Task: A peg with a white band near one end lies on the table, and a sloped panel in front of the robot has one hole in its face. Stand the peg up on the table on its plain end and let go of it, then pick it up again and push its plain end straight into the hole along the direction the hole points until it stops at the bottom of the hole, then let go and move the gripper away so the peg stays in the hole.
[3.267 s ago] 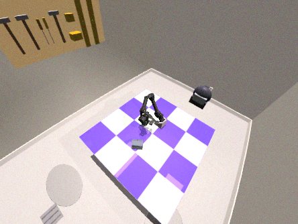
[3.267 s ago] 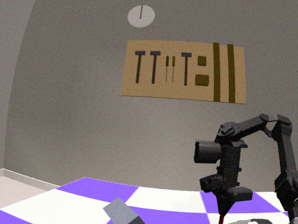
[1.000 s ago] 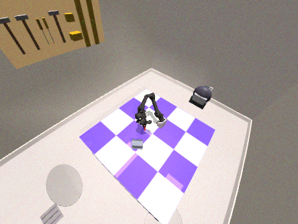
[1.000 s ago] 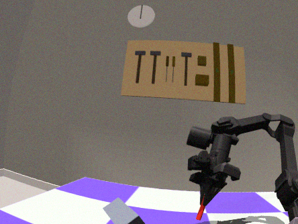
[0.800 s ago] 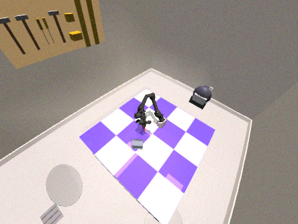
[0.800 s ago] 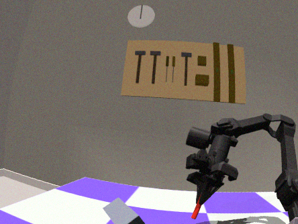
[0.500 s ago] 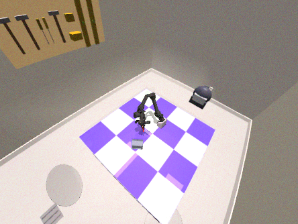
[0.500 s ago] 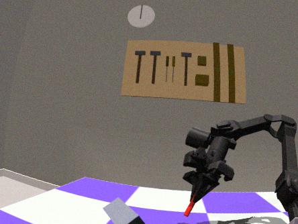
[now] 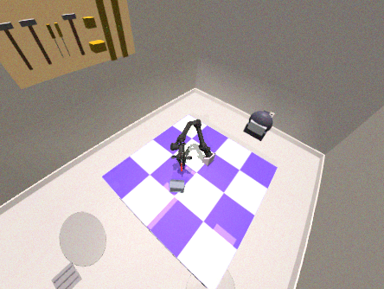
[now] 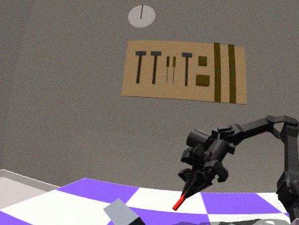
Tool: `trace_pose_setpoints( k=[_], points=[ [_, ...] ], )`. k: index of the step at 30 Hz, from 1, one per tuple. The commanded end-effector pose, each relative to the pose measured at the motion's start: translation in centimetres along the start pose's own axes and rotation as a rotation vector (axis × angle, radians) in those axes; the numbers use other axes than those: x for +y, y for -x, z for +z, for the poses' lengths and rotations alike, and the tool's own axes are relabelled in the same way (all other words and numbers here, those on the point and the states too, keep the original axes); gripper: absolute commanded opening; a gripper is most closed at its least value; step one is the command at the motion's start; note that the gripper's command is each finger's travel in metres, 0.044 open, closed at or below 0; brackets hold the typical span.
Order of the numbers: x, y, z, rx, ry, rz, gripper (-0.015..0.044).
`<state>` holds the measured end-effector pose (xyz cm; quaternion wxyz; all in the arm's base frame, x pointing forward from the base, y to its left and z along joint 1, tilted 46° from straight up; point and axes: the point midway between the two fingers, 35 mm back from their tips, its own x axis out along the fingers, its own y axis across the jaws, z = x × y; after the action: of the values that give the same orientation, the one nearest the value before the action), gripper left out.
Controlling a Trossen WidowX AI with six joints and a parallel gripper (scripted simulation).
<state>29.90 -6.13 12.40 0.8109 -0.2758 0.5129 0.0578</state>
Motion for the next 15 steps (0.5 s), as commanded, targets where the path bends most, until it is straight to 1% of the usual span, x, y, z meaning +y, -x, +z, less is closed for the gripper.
trace_pose_setpoints(
  k=[1,4,15],
  points=[
    [-0.6,0.1,0.5,-0.054,0.026,-0.009,0.0000],
    [-1.0,0.2,0.9,-0.088,0.042,-0.018,0.0000],
    [-1.3,-0.9,1.5,-0.103,0.050,-0.023,0.0000]
  ],
)
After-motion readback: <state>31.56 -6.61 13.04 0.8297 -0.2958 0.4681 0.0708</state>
